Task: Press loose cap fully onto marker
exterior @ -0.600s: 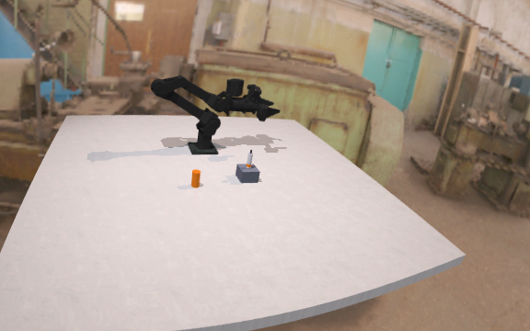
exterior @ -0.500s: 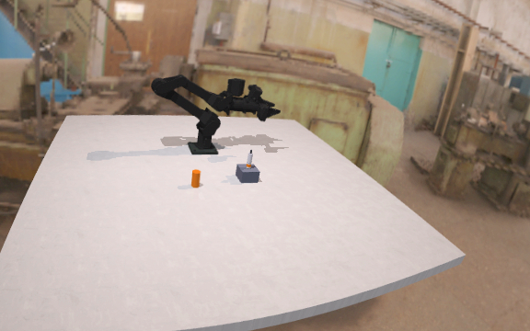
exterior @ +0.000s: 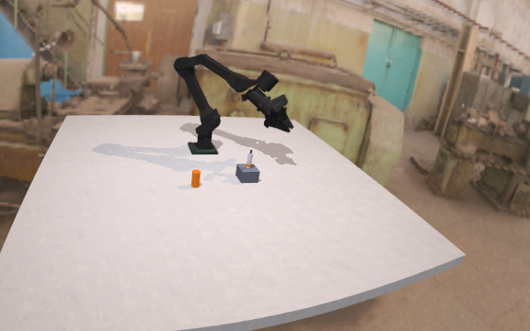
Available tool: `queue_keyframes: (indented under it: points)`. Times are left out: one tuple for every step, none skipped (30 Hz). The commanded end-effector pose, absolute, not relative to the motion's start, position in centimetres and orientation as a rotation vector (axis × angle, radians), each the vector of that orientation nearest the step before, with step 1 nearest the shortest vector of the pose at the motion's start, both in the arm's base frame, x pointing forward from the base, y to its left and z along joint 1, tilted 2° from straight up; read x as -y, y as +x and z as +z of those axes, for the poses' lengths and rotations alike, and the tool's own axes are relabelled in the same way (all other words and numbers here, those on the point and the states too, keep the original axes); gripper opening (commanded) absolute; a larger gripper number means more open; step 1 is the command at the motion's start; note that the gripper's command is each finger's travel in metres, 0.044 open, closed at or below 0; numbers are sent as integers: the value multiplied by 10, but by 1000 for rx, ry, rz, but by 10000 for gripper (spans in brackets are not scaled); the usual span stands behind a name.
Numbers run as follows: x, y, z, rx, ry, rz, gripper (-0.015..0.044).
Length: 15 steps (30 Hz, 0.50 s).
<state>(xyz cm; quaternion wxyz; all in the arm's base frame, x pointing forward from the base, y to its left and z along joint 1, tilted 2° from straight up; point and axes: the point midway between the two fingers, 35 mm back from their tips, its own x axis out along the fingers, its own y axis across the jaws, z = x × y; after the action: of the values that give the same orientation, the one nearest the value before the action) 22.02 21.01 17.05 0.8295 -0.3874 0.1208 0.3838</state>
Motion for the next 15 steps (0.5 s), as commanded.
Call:
queue_keyframes:
  points:
    - [-175,258,165,-393,-1011,758,233]
    - [-164,268,163,-435,-1057,749,233]
    - [-152,277,161,-479,-1100,742,233]
    - [-140,285,159,-524,-1140,738,233]
    - [-127,292,158,-569,-1176,738,233]
    - [-114,299,156,-615,-1209,741,233]
    - [-100,304,154,-662,-1239,746,233]
    - [-86,309,153,-709,-1265,755,233]
    - [-71,314,151,-755,-1287,768,233]
    - [-57,317,150,-801,-1306,783,233]
    - [-42,320,148,-847,-1321,801,233]
    - [-27,322,147,-891,-1332,822,233]
    - [-12,323,146,-932,-1339,843,233]
    - [4,323,144,-971,-1344,866,233]
    - [19,322,143,-1008,-1344,891,233]
